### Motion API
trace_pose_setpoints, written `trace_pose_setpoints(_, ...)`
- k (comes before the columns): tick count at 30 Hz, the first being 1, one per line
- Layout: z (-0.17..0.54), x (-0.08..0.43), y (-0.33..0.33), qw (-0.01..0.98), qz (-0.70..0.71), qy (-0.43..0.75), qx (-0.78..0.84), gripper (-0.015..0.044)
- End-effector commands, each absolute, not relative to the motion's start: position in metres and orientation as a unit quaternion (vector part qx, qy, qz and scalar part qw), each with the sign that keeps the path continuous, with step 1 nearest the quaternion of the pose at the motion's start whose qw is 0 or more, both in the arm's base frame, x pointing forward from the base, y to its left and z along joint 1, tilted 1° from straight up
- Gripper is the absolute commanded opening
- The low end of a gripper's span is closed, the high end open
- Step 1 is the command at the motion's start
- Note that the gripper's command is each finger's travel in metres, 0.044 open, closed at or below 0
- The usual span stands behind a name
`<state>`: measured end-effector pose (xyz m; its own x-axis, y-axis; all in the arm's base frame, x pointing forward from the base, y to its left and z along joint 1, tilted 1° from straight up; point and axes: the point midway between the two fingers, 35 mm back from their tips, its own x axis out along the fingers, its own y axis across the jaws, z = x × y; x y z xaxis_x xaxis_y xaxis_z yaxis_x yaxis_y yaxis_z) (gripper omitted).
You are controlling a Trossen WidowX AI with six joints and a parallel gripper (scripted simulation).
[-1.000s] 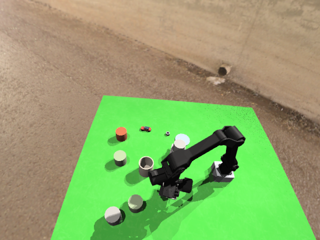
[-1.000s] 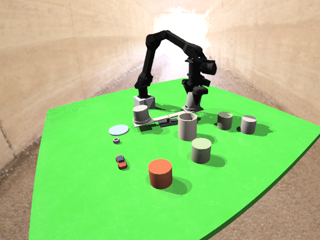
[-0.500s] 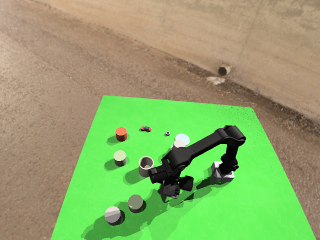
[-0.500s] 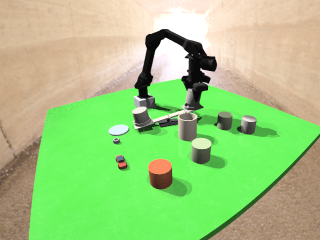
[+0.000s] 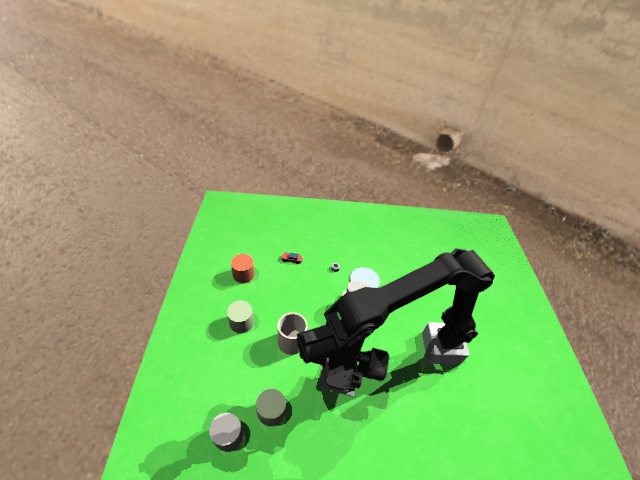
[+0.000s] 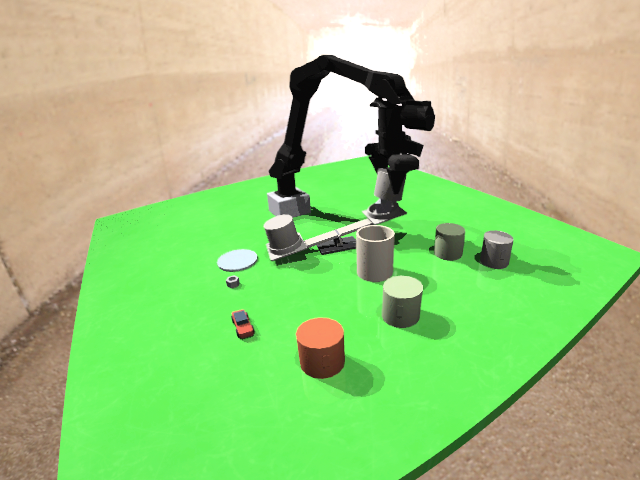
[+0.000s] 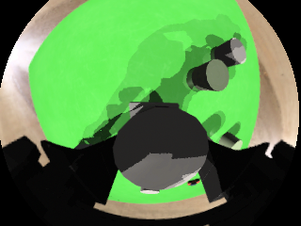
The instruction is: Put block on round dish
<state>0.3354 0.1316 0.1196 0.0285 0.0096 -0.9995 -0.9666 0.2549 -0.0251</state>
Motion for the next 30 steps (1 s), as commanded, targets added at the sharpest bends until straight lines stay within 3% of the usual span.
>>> trace_pose_setpoints(1,0.129,0.336,0.132,0.573,0.429,0.544,-0.437,0.0000)
trace_pose_setpoints(30,0.165,0.329,0.129,0.573,0.429,0.544,-0.437,0.0000)
